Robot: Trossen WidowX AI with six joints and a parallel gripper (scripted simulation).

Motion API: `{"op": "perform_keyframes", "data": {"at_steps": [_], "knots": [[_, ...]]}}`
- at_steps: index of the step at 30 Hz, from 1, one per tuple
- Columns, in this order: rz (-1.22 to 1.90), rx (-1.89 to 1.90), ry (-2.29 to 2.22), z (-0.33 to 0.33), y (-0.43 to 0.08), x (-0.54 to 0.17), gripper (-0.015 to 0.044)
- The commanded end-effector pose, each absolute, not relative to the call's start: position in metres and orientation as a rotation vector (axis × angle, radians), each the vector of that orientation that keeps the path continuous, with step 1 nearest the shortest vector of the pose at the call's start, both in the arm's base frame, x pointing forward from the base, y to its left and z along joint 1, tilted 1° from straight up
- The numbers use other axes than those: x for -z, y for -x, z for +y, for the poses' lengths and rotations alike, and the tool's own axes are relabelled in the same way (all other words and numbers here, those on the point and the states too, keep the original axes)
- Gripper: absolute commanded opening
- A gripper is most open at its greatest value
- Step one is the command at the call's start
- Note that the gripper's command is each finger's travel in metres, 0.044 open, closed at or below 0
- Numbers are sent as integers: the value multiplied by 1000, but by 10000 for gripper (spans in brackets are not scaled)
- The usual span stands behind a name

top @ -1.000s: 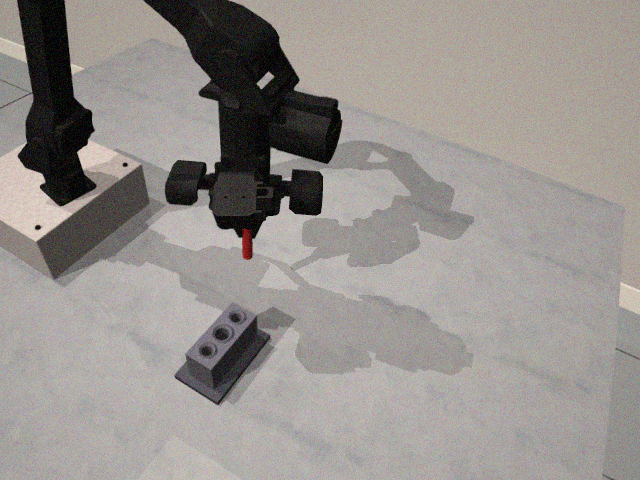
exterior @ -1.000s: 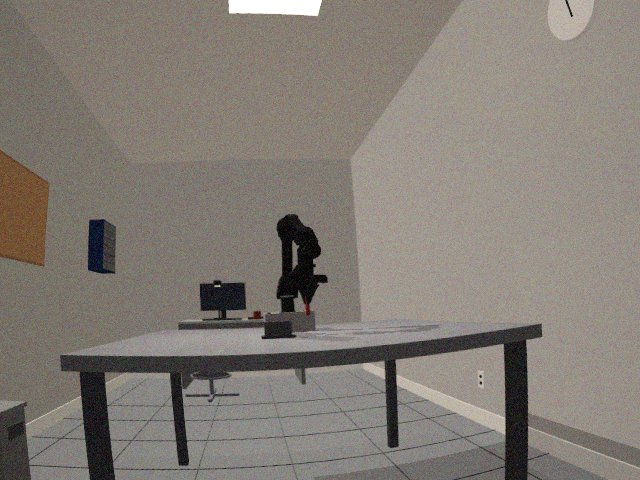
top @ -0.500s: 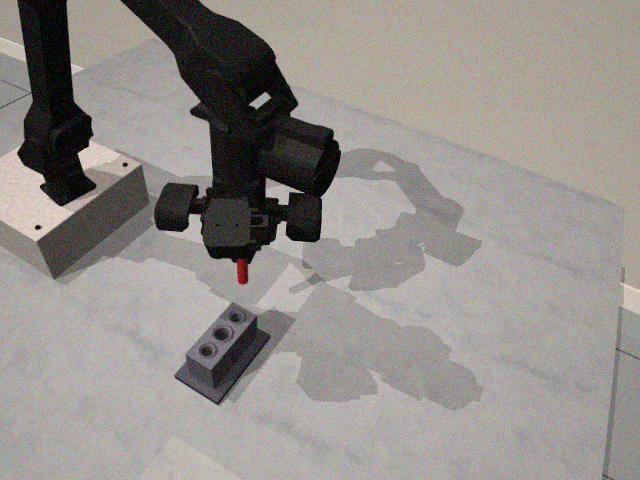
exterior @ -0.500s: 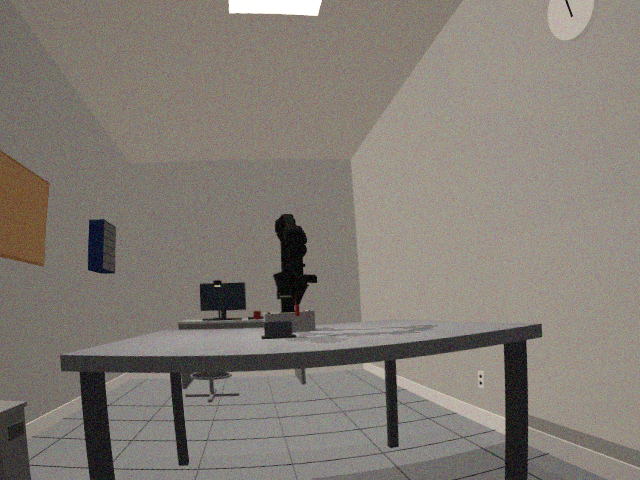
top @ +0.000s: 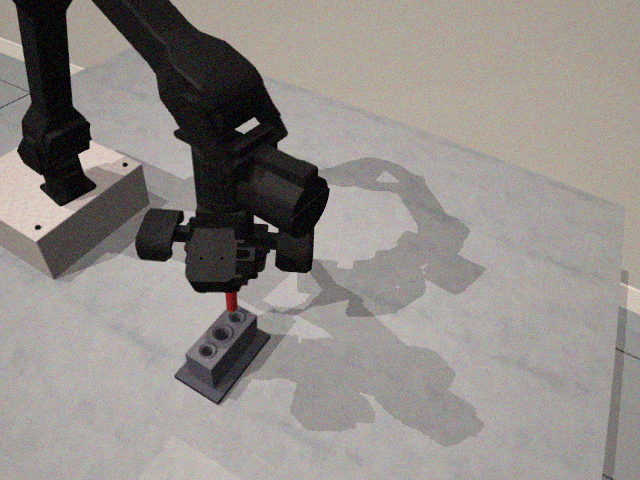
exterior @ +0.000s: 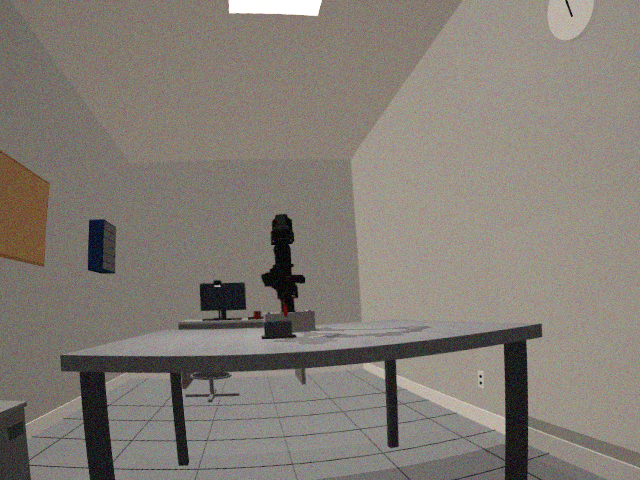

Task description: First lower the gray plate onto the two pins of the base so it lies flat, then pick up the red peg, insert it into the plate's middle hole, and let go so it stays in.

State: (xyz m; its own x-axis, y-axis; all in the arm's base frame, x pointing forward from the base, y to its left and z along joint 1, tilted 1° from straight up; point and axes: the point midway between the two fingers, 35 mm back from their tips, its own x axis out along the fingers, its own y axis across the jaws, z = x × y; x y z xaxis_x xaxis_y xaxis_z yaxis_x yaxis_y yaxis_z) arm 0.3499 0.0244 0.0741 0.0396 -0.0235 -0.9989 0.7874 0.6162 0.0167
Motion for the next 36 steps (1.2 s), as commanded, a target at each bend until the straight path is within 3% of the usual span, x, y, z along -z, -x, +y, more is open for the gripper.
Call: {"op": "perform_keyframes", "data": {"at_steps": [1, 36], "knots": [[1413, 703, -701, 12, -355, -74, 0], [1413, 704, -701, -4, -362, -74, 0]]}}
